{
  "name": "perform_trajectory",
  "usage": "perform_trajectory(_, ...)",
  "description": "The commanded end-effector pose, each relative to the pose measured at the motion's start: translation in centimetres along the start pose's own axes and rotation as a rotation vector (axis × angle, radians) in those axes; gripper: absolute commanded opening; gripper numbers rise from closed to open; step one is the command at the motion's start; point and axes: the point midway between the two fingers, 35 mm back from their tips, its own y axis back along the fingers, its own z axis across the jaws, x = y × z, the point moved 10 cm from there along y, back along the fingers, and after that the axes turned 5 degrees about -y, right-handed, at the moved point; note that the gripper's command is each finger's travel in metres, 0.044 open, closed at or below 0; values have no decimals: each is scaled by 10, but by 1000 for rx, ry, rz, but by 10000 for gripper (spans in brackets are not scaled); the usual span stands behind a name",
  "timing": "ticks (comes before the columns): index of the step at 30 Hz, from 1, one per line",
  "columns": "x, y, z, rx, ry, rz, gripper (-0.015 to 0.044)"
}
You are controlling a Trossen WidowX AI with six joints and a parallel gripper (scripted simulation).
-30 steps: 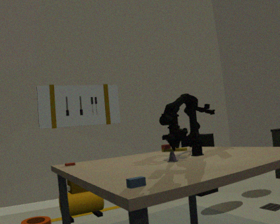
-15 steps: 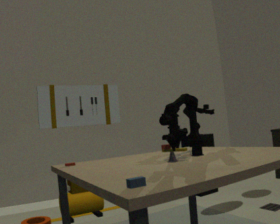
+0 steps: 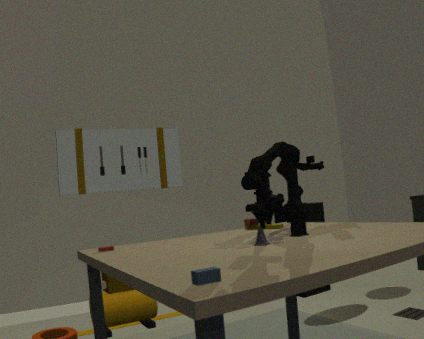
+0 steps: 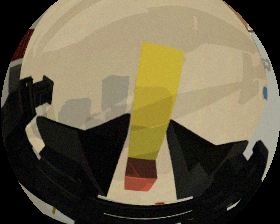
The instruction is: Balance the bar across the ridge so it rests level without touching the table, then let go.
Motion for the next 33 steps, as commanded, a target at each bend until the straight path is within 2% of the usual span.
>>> perform_trajectory(1, 0, 0, 0, 0, 0, 0, 185)
perform_trajectory(5, 0, 0, 0, 0, 0, 0, 185)
perform_trajectory(15, 0, 0, 0, 0, 0, 0, 440)
perform_trajectory(19, 0, 7, -1, 0, 0, 0, 440)
perform_trajectory(27, 0, 93, -1, 0, 0, 0, 440)
perform_trajectory(33, 0, 100, 0, 0, 0, 0, 440)
